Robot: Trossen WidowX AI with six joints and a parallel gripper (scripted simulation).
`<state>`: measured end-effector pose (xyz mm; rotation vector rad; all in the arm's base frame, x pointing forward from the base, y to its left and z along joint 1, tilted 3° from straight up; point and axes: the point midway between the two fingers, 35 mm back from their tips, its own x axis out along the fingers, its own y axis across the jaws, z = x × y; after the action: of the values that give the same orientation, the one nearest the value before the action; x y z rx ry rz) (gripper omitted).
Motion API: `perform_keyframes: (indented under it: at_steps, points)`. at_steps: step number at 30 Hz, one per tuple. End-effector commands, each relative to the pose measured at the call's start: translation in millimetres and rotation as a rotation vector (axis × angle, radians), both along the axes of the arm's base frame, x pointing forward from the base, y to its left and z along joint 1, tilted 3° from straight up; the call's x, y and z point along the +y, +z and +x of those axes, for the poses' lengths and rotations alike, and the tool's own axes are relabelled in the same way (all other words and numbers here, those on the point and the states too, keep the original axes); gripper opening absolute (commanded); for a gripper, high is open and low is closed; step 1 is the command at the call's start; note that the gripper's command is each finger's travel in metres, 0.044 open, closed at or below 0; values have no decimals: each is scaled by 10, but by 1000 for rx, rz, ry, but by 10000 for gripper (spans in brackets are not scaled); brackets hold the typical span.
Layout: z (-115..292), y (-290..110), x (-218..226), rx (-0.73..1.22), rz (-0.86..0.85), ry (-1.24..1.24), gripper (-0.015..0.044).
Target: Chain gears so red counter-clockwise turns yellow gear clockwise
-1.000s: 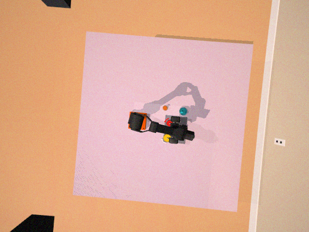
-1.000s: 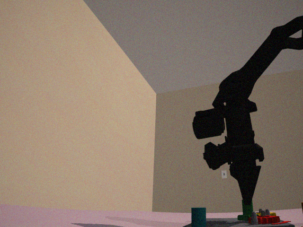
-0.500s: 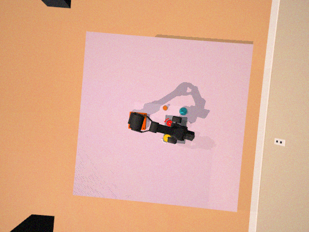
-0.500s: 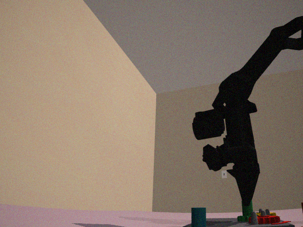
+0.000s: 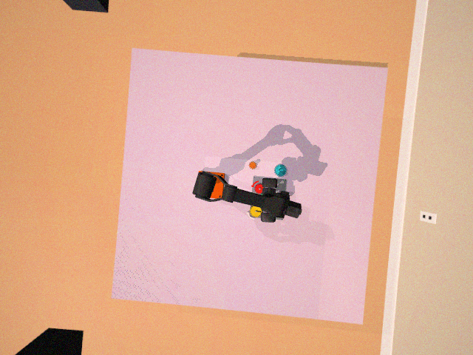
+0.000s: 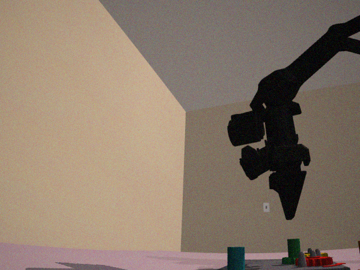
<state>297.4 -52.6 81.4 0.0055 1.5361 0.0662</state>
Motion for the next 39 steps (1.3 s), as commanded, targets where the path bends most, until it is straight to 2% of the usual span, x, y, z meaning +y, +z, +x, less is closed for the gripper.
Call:
perform_keyframes:
  at_steps: [1,10,11,14,22,29,39]
  points:
    - [-21,-19,97,3,0,51,193]
    - [-506,34,1248,-31,-10,807,429]
    - [-588,35,1354,-35,-11,892,440]
    - [-716,35,1498,-42,-11,1018,440]
    - [-717,37,1523,-42,-11,1018,440]
    - [-704,-181,1549,-42,-11,1018,440]
    - [-702,-281,1556,-42,-11,1018,440]
